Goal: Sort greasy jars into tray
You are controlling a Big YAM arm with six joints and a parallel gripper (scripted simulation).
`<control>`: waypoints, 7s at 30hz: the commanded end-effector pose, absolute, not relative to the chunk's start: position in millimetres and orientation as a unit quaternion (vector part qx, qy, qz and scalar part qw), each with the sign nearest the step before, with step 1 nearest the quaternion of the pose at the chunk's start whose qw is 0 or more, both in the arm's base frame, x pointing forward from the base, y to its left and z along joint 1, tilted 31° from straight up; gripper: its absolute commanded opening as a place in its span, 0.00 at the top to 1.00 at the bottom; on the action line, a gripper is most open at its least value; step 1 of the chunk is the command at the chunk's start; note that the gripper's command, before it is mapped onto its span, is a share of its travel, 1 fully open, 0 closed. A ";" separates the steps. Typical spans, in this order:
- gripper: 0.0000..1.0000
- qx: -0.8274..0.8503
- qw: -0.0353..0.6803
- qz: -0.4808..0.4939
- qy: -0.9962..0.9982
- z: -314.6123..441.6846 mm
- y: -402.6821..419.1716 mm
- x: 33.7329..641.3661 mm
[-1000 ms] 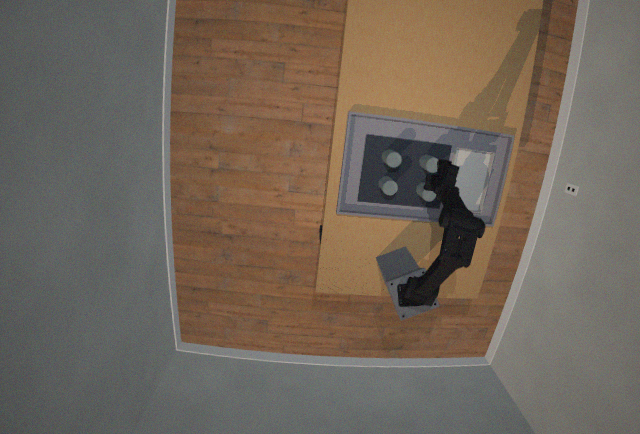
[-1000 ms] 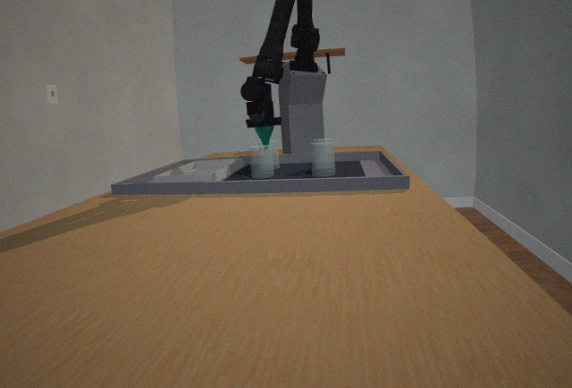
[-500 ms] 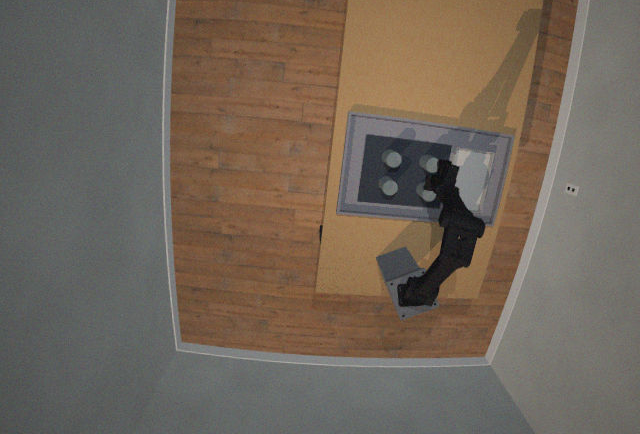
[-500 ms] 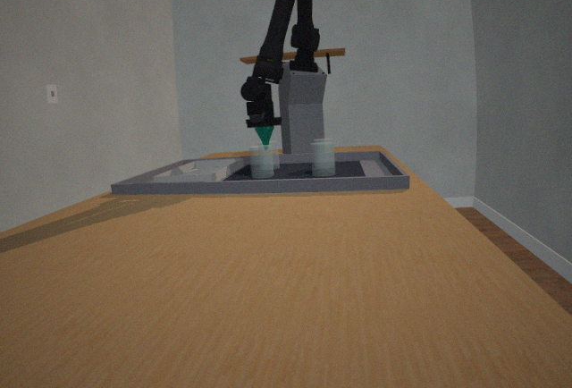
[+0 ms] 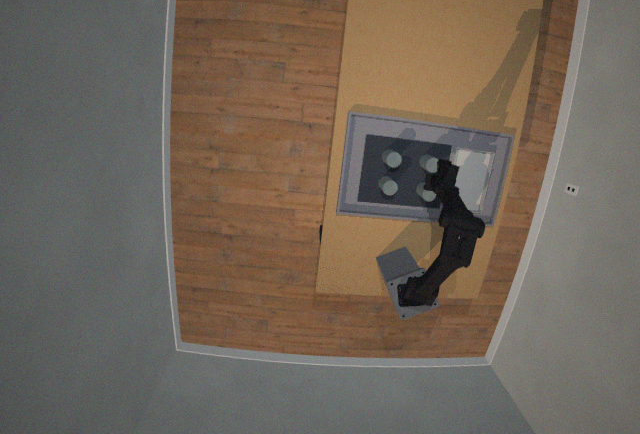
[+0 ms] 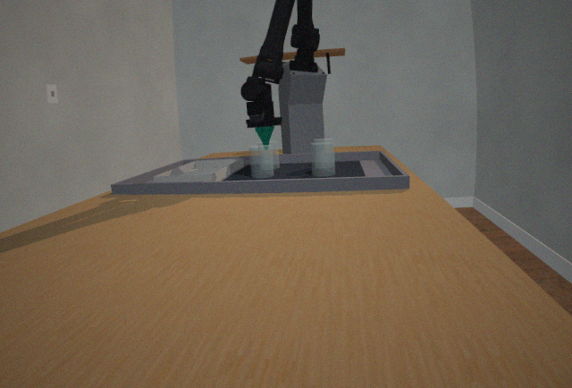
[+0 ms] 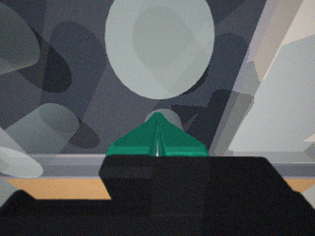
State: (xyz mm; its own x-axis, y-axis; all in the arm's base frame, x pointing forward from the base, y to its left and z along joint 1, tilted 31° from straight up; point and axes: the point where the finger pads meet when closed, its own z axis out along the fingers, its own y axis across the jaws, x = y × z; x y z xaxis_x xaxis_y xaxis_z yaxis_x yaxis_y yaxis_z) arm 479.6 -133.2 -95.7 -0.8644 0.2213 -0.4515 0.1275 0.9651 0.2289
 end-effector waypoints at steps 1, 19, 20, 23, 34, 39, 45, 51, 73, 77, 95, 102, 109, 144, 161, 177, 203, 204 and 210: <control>1.00 0.089 0.246 0.097 0.960 -93.8 -129.5 487.8; 1.00 0.089 0.246 0.097 0.960 -92.8 -129.9 489.7; 1.00 0.089 0.246 0.097 0.960 -92.8 -130.0 489.8; 1.00 0.089 0.246 0.097 0.960 -92.6 -130.0 490.1; 1.00 0.089 0.246 0.097 0.960 -92.1 -130.3 491.2; 1.00 0.089 0.246 0.097 0.960 -91.8 -130.5 491.7; 1.00 0.089 0.246 0.097 0.960 -91.5 -130.6 492.2; 1.00 0.089 0.246 0.097 0.960 -91.1 -130.7 492.9; 1.00 0.089 0.246 0.097 0.960 -89.9 -131.3 495.2; 1.00 0.089 0.246 0.097 0.960 -89.8 -131.4 495.4; 1.00 0.089 0.246 0.097 0.960 -88.8 -131.9 497.3; 1.00 0.089 0.246 0.097 0.960 -88.4 -132.1 498.1; 1.00 0.089 0.246 0.097 0.960 -88.0 -132.3 498.9; 1.00 0.089 0.246 0.097 0.960 -86.2 -133.1 502.3; 1.00 0.089 0.246 0.097 0.960 -85.3 -133.6 504.0; 1.00 0.089 0.246 0.097 0.960 -84.3 -134.0 505.8; 1.00 0.089 0.246 0.097 0.960 -83.0 -134.7 508.3; 1.00 0.089 0.246 0.097 0.960 -82.9 -134.7 508.4; 1.00 0.089 0.246 0.097 0.960 -82.6 -134.9 509.1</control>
State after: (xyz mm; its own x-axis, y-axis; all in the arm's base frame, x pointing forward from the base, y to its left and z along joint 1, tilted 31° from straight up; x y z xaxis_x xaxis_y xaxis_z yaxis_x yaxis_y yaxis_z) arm 500.0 -138.7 -84.9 -0.8628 0.2207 -0.4548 0.1268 0.9654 0.2279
